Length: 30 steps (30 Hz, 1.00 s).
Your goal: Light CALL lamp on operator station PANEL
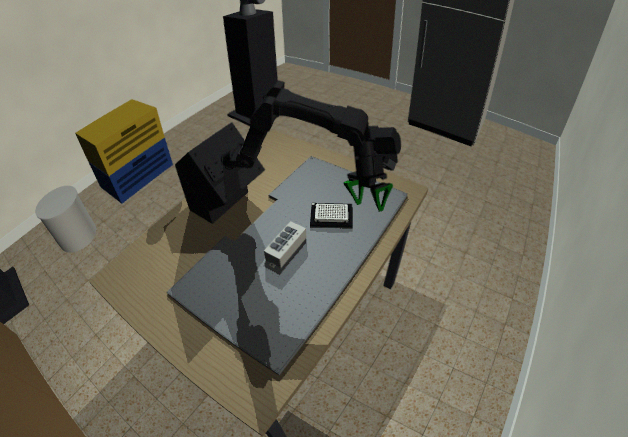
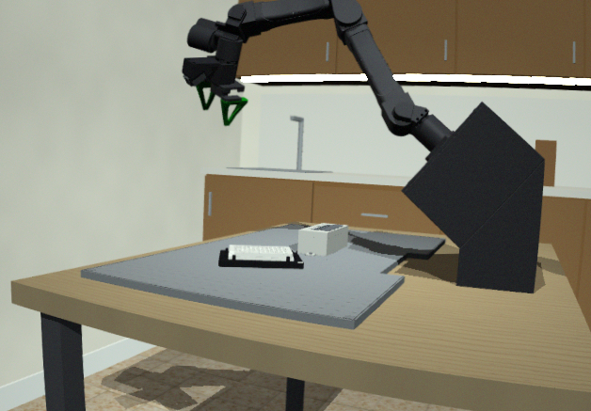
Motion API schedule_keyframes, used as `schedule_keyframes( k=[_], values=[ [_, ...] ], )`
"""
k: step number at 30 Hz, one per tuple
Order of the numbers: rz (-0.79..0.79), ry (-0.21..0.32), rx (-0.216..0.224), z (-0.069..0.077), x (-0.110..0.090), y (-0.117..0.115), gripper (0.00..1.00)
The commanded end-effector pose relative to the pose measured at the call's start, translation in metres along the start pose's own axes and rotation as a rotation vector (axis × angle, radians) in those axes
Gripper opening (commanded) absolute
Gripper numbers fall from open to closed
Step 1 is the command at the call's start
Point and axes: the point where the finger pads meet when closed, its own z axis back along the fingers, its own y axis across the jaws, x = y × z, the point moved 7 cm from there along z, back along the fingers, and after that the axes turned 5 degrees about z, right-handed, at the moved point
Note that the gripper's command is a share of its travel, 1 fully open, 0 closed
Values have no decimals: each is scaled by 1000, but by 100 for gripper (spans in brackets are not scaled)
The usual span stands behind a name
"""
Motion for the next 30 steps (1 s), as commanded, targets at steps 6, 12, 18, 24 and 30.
schedule_keyframes(
  k=[6, 12, 18, 24, 30],
  values=[
    [-9, -5, -11, 4, -2, -3, 100],
    [-9, -5, -11, 4, -2, -3, 100],
    [-49, -4, 2, 3, -9, 2, 0],
    [-170, -11, 62, -11, -20, 20, 0],
    [-263, -8, 118, -25, -31, 41, 0]
  ],
)
